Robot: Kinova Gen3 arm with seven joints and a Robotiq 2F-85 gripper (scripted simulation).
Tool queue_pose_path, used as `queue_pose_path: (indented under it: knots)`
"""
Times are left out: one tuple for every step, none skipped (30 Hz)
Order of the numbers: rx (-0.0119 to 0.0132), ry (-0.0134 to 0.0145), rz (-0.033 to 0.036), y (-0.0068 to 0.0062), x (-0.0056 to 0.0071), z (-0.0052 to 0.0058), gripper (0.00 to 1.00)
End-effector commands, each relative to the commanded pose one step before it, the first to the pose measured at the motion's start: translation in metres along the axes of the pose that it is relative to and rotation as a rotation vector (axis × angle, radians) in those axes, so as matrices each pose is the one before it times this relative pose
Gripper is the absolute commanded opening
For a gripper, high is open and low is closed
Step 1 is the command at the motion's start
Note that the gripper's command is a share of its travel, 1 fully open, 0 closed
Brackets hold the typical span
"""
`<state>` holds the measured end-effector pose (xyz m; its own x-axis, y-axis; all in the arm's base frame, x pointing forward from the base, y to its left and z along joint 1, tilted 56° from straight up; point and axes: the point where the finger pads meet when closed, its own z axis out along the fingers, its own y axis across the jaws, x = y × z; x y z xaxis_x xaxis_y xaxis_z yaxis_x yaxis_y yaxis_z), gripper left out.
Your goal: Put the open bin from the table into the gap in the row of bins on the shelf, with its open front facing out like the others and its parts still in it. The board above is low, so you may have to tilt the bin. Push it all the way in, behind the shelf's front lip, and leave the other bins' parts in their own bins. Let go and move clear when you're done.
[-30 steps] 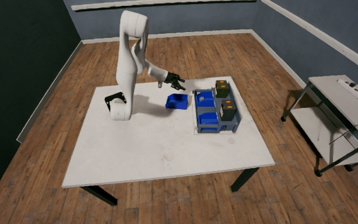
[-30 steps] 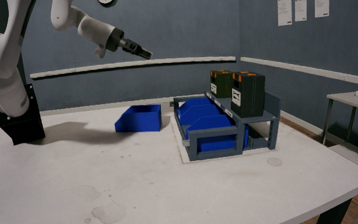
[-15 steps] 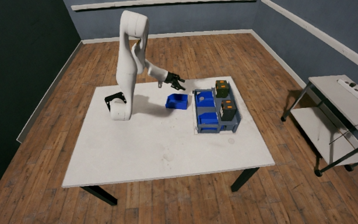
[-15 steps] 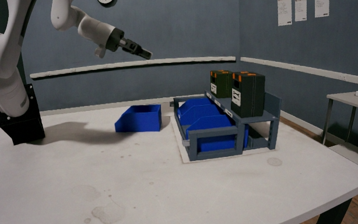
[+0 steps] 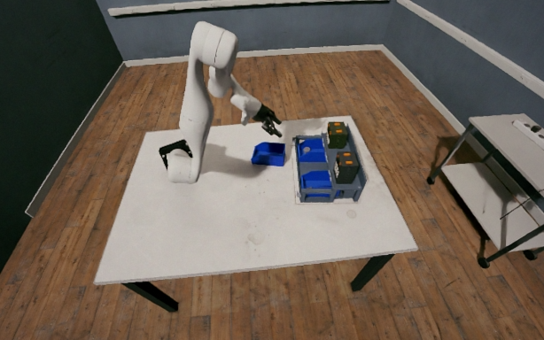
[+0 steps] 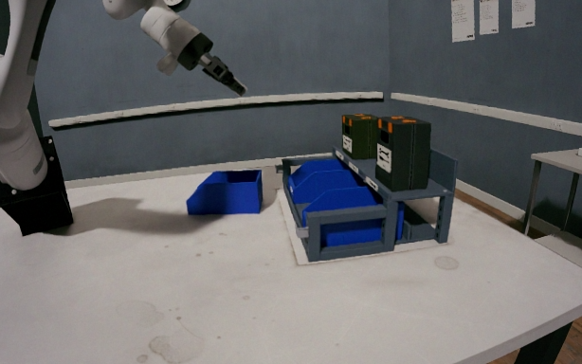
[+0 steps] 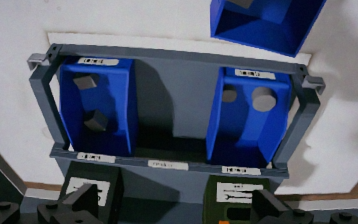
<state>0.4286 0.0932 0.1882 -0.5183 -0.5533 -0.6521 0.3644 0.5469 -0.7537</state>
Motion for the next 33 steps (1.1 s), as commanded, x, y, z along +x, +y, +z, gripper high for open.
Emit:
queue_pose_path:
  knots:
    - [-0.00127,0.00112,0.00480,-0.00018,-0.00105,-0.00004,1.00]
    - [0.00134,0.04937,0.00806,0.00025,0.00028,-0.00015,1.00]
    - [0.00092,0.05083,0.01093,-0.00007,-0.00013,0.00005,1.00]
    - [0.00092,0.05083,0.01093,-0.00007,-0.00013,0.00004,1.00]
    - [0.00092,0.05083,0.01093,-0.00007,-0.00014,0.00003,1.00]
    - [0.00092,0.05083,0.01093,-0.00006,-0.00014,0.00003,1.00]
    - [0.00000,0.00000,0.00000,0.00000,0.00000,0.00000,1.00]
    - [0.00000,0.00000,0.00000,0.00000,0.00000,0.00000,1.00]
    - [0.00000,0.00000,0.00000,0.00000,0.00000,0.00000,1.00]
    - [0.00000,0.00000,0.00000,0.00000,0.00000,0.00000,1.00]
    - [0.00000,0.00000,0.00000,0.00000,0.00000,0.00000,1.00]
    - [0.00000,0.00000,0.00000,0.00000,0.00000,0.00000,1.00]
    - [0.00000,0.00000,0.00000,0.00000,0.00000,0.00000,1.00]
    - [0.00000,0.00000,0.00000,0.00000,0.00000,0.00000,1.00]
    - [0.00000,0.00000,0.00000,0.00000,0.00000,0.00000,1.00]
    - [0.00000,0.00000,0.00000,0.00000,0.00000,0.00000,1.00]
    - [0.00000,0.00000,0.00000,0.00000,0.00000,0.00000,1.00]
    - [0.00000,0.00000,0.00000,0.00000,0.00000,0.00000,1.00]
    - [0.00084,0.04979,0.00978,0.00019,0.00011,-0.00022,1.00]
    - [0.00088,0.05081,0.01101,-0.00004,-0.00003,0.00007,1.00]
    - [0.00088,0.05081,0.01101,-0.00004,-0.00003,0.00007,1.00]
    - [0.00088,0.05081,0.01101,-0.00004,-0.00004,0.00007,1.00]
    - [0.00088,0.05081,0.01101,-0.00004,-0.00004,0.00006,1.00]
    - [0.00000,0.00000,0.00000,0.00000,0.00000,0.00000,1.00]
    - [0.00000,0.00000,0.00000,0.00000,0.00000,0.00000,1.00]
    - [0.00000,0.00000,0.00000,0.00000,0.00000,0.00000,1.00]
    - [0.00000,0.00000,0.00000,0.00000,0.00000,0.00000,1.00]
    - [0.00000,0.00000,0.00000,0.00000,0.00000,0.00000,1.00]
    - [0.00000,0.00000,0.00000,0.00000,0.00000,0.00000,1.00]
    - [0.00000,0.00000,0.00000,0.00000,0.00000,0.00000,1.00]
    - [0.00000,0.00000,0.00000,0.00000,0.00000,0.00000,1.00]
    - [0.00000,0.00000,0.00000,0.00000,0.00000,0.00000,1.00]
    - [0.00000,0.00000,0.00000,0.00000,0.00000,0.00000,1.00]
